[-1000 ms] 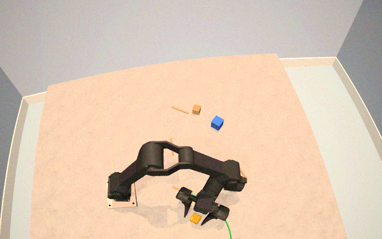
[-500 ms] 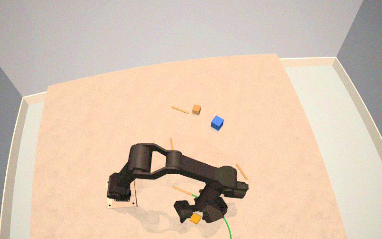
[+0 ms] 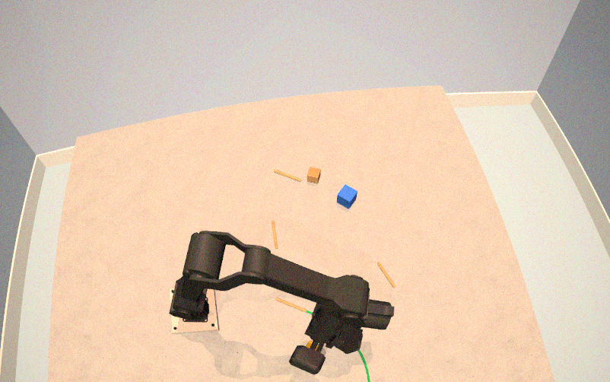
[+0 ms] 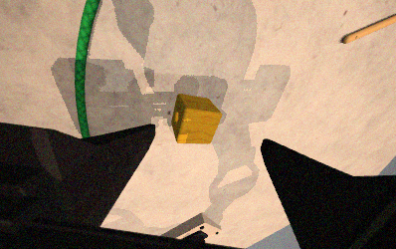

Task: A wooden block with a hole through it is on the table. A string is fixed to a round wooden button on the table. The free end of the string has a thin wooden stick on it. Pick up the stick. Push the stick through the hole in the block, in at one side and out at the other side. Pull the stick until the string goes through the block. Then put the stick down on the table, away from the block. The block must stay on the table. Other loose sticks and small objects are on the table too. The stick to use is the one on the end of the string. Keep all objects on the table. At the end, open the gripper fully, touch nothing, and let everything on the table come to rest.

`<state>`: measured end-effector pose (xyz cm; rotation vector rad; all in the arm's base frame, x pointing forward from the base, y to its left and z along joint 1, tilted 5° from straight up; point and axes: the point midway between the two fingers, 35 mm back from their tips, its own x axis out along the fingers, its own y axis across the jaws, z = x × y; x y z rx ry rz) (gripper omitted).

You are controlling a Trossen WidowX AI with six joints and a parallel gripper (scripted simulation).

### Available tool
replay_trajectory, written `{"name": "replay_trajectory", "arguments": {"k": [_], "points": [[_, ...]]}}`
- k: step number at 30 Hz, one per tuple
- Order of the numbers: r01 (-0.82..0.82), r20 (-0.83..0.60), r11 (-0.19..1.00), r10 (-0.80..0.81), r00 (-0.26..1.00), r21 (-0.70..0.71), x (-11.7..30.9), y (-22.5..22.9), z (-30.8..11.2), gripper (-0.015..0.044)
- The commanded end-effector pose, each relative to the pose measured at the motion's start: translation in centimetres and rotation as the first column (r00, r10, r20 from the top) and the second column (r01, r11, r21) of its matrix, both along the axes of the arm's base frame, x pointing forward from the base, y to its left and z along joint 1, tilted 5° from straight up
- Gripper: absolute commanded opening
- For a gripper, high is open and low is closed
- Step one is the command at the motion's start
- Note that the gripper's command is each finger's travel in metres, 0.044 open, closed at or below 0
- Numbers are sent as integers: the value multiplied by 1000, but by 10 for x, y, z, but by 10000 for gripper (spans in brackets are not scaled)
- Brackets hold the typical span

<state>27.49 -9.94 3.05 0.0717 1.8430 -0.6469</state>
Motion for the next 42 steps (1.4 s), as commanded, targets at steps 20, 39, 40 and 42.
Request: {"name": "replay_trajectory", "arguments": {"k": [20,39,40,42], "points": [[-941,375,-130,927,-3,314,3,-6,34,440],[-941,375,-130,927,-3,314,3,-6,34,440],[-941,375,-130,927,-3,314,3,-6,34,440],[-940,374,-127,927,1,316,2,-6,34,414]]}}
